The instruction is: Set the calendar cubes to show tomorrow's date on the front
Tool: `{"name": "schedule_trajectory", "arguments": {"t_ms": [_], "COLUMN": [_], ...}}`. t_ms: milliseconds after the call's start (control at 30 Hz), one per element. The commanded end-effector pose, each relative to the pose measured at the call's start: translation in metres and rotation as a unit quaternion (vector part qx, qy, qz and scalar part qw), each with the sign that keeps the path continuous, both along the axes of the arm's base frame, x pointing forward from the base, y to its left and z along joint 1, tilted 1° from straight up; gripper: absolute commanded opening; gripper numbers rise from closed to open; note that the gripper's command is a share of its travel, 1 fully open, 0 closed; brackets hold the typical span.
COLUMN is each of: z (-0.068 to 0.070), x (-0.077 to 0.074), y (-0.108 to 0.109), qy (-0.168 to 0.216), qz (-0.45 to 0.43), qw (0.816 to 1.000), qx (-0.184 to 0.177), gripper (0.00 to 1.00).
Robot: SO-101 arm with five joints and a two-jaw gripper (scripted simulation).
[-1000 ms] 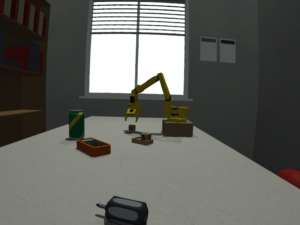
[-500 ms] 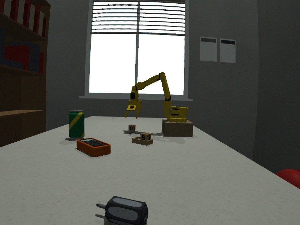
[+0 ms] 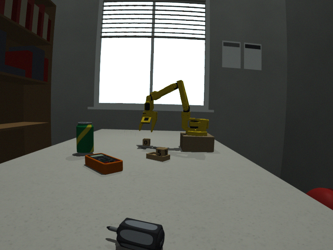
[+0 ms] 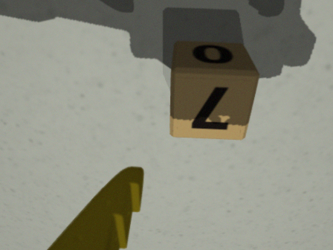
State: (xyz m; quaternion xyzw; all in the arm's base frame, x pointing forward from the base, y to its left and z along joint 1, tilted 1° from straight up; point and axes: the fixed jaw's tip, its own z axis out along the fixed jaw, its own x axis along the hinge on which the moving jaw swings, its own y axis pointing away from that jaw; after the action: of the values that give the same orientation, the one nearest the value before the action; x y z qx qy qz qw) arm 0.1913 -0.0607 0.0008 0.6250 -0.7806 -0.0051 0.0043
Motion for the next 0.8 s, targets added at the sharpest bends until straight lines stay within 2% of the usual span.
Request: {"name": "schedule_trajectory", "arguments": {"t_ms": [0, 200, 400, 467, 633, 767], "z": [0.006, 0.019, 0.051, 0.051, 0.080, 0.096], "x": [0.002, 0.010, 0.024, 0.024, 0.031, 0.033], "y": [-0.003, -0.005, -0.009, -0.009, -0.012, -0.012], "qy": [-0.011, -0.048, -0.128, -0.128, -0.196, -0.231], "qz": [-0.001, -0.001, -0.001, -0.001, -0.001, -0.001], "qw": [1.000, 0.999, 0.991, 0.991, 0.979, 0.970], "qx": [-0.003, -0.015, -0.040, -0.040, -0.062, -0.073], "gripper": [0.36, 0.36, 0.35, 0.35, 0.35, 0.35]}}
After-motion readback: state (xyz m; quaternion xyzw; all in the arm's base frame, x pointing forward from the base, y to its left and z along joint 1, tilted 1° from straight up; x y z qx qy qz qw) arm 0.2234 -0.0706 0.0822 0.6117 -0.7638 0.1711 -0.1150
